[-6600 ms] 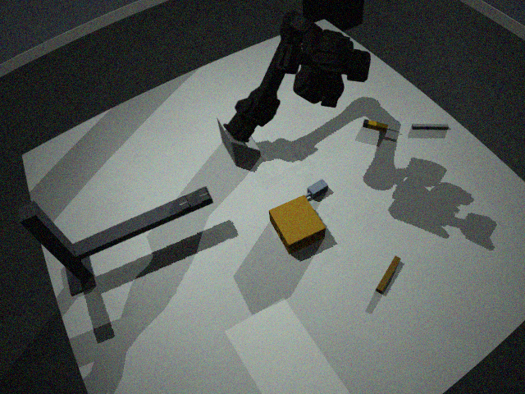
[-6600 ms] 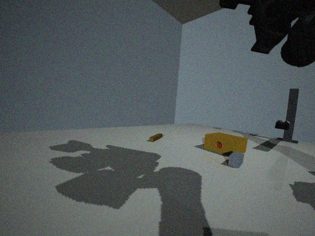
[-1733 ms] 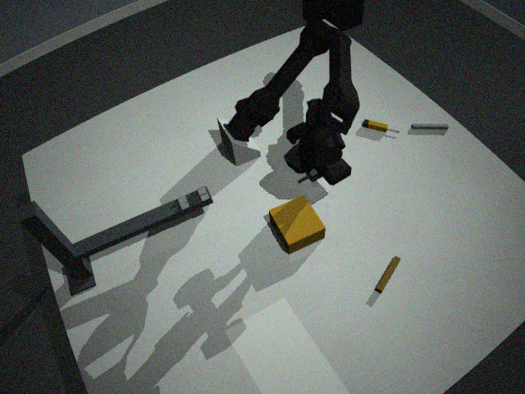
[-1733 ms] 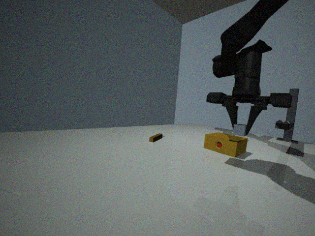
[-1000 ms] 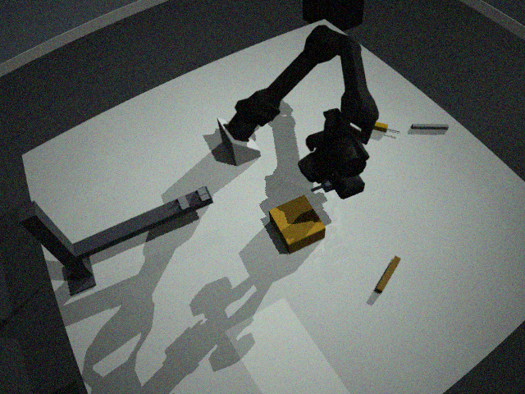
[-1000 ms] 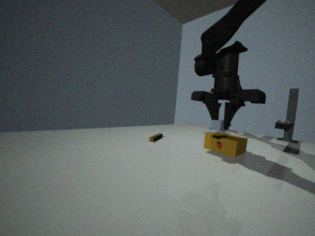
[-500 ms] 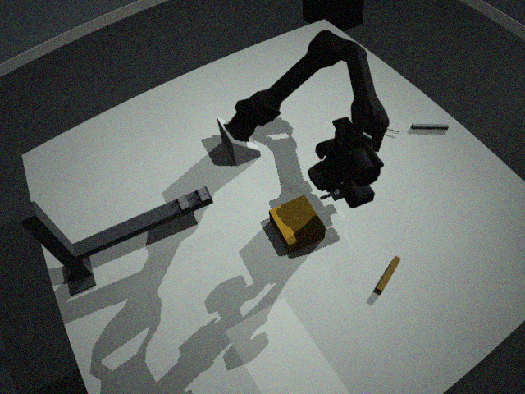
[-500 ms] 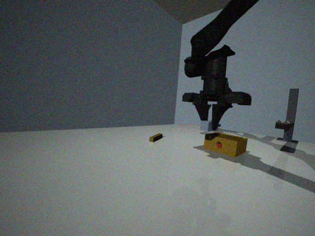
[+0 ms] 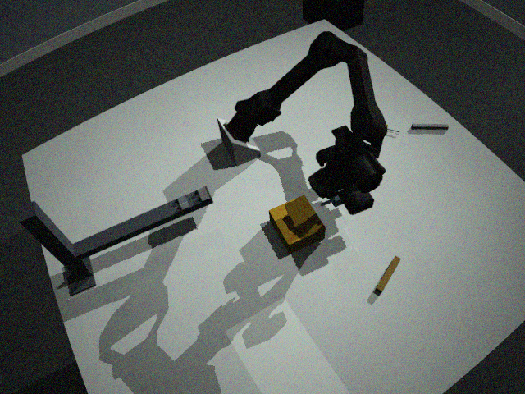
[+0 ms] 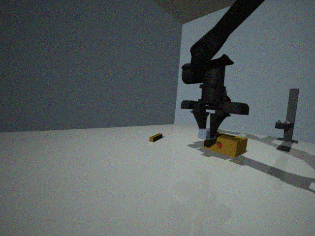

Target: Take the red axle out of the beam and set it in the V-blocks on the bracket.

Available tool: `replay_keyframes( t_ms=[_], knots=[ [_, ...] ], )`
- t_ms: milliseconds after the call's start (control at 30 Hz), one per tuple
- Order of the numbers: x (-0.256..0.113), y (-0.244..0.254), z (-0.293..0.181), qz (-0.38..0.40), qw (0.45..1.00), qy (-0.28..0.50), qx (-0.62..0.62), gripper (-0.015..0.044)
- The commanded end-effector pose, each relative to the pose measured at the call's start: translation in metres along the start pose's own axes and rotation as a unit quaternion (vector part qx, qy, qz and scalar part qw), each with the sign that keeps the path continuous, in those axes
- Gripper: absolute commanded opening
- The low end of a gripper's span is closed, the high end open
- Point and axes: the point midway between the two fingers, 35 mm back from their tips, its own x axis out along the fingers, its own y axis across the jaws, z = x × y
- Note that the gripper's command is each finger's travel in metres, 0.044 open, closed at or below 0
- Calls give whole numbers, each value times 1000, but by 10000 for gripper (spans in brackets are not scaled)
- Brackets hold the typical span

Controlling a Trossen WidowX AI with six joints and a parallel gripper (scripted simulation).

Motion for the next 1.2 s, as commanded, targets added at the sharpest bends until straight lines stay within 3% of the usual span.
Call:
replay_keyframes(
  t_ms=[0,667,1167],
  knots=[
    [8,-3,0,-5,1000,3,4,0],
    [40,-5,-1,-5,1000,5,3,0],
    [41,-4,12,-5,1000,4,4,0]
  ],
)
